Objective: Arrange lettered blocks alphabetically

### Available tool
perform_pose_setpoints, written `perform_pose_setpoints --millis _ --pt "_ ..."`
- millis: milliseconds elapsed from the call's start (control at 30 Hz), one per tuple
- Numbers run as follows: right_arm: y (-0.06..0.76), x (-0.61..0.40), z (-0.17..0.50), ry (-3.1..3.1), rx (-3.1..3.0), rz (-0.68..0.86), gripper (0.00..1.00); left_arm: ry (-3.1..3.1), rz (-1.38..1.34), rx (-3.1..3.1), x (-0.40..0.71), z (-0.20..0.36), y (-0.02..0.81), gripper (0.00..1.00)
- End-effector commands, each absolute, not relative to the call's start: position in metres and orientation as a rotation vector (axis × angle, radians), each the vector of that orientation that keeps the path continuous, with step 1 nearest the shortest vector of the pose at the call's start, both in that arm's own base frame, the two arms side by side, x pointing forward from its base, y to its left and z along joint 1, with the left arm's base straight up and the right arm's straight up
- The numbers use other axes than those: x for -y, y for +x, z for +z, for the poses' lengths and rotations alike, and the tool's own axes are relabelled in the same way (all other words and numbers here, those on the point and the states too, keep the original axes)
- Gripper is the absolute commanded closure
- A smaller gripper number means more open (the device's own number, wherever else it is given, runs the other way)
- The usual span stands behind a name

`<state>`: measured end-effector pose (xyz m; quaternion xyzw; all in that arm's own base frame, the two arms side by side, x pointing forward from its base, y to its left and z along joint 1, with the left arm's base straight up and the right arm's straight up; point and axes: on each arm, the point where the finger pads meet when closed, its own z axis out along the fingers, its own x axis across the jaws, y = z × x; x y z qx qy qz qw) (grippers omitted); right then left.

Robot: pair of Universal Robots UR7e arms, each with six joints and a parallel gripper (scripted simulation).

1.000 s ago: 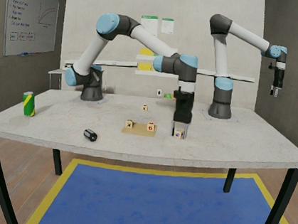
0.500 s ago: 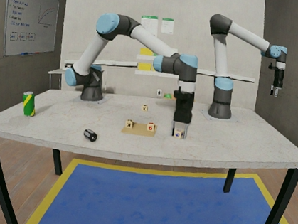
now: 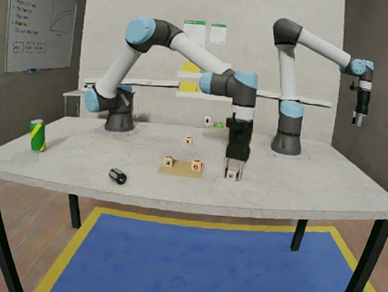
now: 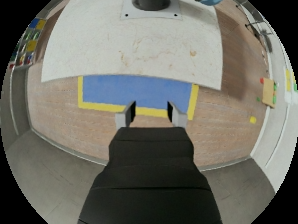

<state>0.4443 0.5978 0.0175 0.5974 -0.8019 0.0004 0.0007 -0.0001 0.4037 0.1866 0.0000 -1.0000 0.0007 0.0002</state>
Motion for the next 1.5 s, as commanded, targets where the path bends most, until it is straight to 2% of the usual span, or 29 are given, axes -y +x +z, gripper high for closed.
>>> perform_pose_setpoints --millis 0,67,100,1467 --pt "0.444 -0.598 0.019 1.877 2.519 0.000 0.13 0.000 0.000 3.142 -0.404 0.187 0.000 0.00" --pt "0.444 -0.598 0.019 1.877 2.519 0.000 0.13 0.000 0.000 3.142 -0.404 0.187 0.000 0.00" --pt "0.444 -0.598 0.019 1.877 2.519 0.000 0.43 0.000 0.000 3.142 -0.404 0.187 0.000 0.00" --pt "0.444 -0.598 0.029 1.877 2.519 0.000 0.43 0.000 0.000 3.142 -0.404 0.187 0.000 0.00"
